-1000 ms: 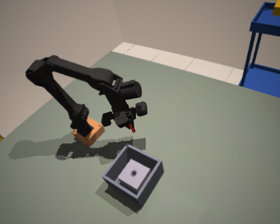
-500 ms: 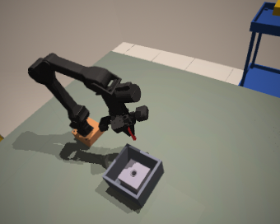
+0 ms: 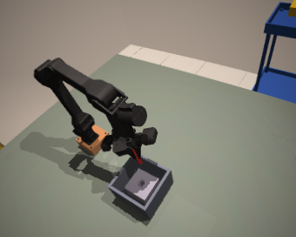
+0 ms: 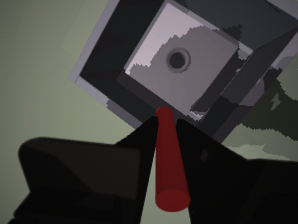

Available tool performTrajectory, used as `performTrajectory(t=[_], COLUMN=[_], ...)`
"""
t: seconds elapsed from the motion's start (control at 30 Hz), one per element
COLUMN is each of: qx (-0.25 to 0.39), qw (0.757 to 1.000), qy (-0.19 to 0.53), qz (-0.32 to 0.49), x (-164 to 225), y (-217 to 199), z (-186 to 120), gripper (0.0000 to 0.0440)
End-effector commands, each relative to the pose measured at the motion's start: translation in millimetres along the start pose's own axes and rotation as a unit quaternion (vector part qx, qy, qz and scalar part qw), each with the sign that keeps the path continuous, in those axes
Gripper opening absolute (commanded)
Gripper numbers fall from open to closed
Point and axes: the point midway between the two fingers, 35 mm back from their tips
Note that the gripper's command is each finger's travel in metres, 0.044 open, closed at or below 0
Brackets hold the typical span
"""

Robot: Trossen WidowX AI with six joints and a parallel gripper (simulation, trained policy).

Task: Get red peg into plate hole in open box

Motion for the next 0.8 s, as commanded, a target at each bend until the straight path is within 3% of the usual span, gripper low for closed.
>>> performTrajectory(t=[0.0, 0.67, 0.77], qx=[0.004, 0.026, 0.033], qw=[1.000, 0.999, 0.998], qy=[0.000, 0.028, 0.035], qz=[0.005, 0.033, 0.029], x=[-8.4, -37.4, -37.8], y=[-2.0, -14.7, -16.3], z=[6.5, 54.4, 63.7], gripper=[0.0000, 0.0007, 0.0036])
Point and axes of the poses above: the point midway between the two fingers, 35 mm back from their tips, its own z axis out along the fingers, its own y axis across the jaws, x = y × z, and after that the axes turned 12 degrees about -z, right-handed
